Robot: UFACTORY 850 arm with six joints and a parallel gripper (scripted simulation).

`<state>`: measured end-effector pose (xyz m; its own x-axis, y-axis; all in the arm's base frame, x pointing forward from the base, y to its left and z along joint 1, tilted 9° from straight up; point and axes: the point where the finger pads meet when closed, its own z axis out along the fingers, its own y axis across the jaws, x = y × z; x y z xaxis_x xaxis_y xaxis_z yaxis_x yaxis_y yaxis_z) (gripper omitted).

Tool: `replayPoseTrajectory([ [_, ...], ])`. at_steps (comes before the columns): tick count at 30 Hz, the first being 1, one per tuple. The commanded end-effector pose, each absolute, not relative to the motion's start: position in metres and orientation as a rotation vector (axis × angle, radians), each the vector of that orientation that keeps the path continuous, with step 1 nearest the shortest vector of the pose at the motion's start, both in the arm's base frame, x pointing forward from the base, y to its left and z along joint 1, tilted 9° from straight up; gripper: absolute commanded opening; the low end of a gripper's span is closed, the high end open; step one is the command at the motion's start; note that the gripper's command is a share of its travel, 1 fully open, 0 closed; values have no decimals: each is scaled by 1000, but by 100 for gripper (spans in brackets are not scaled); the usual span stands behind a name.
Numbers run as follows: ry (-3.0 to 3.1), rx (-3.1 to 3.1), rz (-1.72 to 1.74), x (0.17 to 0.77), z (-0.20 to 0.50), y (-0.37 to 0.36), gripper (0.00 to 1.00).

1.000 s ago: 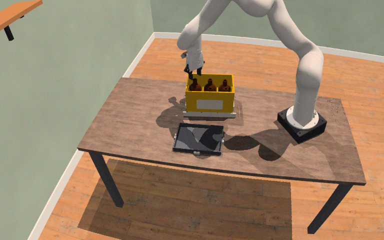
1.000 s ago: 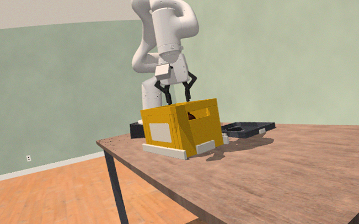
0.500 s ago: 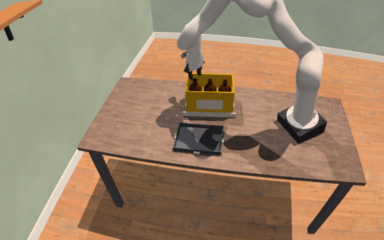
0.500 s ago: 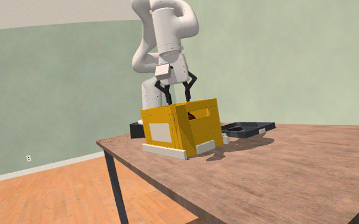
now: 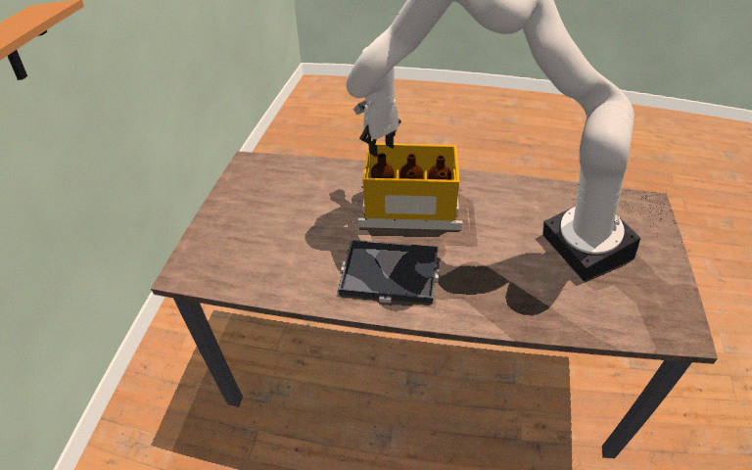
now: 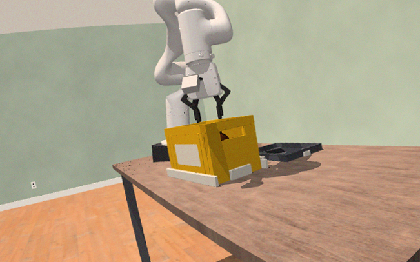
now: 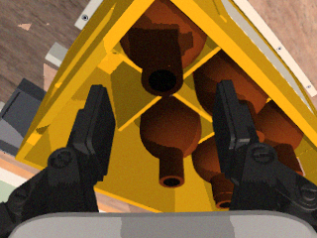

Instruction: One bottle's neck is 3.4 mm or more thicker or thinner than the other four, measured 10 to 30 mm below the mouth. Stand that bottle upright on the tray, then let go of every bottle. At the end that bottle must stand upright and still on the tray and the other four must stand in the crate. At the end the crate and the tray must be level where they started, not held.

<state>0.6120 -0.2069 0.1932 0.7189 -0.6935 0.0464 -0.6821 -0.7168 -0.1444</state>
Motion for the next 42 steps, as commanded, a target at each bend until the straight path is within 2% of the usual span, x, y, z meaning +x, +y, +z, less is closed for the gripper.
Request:
replayPoseTrajectory([
  [1,1126,-2803,-151,613,194,-207,65],
  [42,1126,-2803,-151,617,164,-205,65],
])
